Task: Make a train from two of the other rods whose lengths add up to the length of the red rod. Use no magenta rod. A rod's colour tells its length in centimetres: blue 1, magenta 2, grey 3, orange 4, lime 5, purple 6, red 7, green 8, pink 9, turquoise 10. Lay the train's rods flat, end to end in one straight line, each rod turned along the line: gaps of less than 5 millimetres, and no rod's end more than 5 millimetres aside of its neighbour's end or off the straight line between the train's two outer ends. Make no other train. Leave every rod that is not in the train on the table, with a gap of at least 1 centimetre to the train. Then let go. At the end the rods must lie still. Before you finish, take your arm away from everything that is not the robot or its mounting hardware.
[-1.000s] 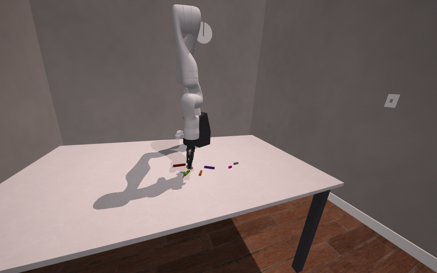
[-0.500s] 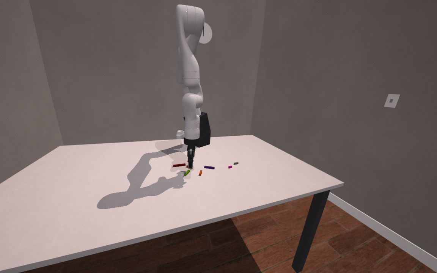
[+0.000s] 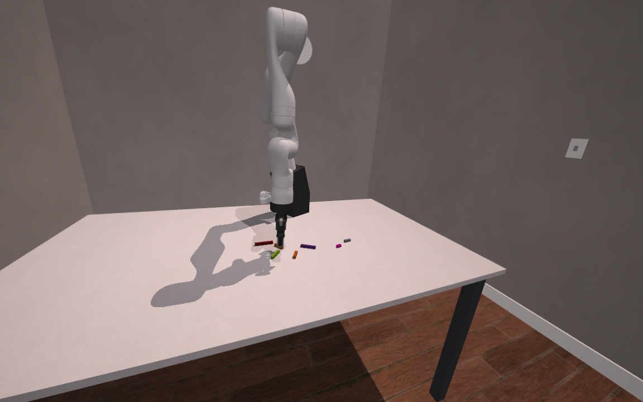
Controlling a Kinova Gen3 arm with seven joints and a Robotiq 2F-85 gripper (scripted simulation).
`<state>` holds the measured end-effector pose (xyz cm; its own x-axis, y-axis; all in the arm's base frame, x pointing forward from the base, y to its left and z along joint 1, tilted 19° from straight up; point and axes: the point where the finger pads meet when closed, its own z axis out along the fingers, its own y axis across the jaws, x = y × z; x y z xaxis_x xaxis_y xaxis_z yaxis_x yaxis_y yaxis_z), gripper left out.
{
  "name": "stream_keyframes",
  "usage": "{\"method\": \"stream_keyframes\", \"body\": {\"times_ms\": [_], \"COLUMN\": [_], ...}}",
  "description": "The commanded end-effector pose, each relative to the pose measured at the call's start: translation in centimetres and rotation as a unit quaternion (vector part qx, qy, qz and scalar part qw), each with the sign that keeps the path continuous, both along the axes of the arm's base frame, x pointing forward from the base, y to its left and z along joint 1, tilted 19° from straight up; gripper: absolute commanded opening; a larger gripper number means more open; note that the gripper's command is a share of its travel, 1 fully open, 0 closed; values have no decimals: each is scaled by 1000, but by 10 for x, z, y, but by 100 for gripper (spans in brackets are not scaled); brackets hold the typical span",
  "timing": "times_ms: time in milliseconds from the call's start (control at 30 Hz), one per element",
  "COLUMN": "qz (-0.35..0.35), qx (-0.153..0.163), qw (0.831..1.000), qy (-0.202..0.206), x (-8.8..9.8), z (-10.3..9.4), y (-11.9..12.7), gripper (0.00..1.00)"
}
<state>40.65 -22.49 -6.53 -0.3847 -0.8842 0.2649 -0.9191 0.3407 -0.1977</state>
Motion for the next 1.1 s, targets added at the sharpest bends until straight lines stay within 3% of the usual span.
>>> {"method": "stream_keyframes", "body": {"times_ms": [0,1067], "qz": [5,36], "qx": [0,-4], "qw": [1000,999], "qy": [2,8], "x": [0,-14], "z": [-1,-4], "y": [4,10], "gripper": [100,100]}}
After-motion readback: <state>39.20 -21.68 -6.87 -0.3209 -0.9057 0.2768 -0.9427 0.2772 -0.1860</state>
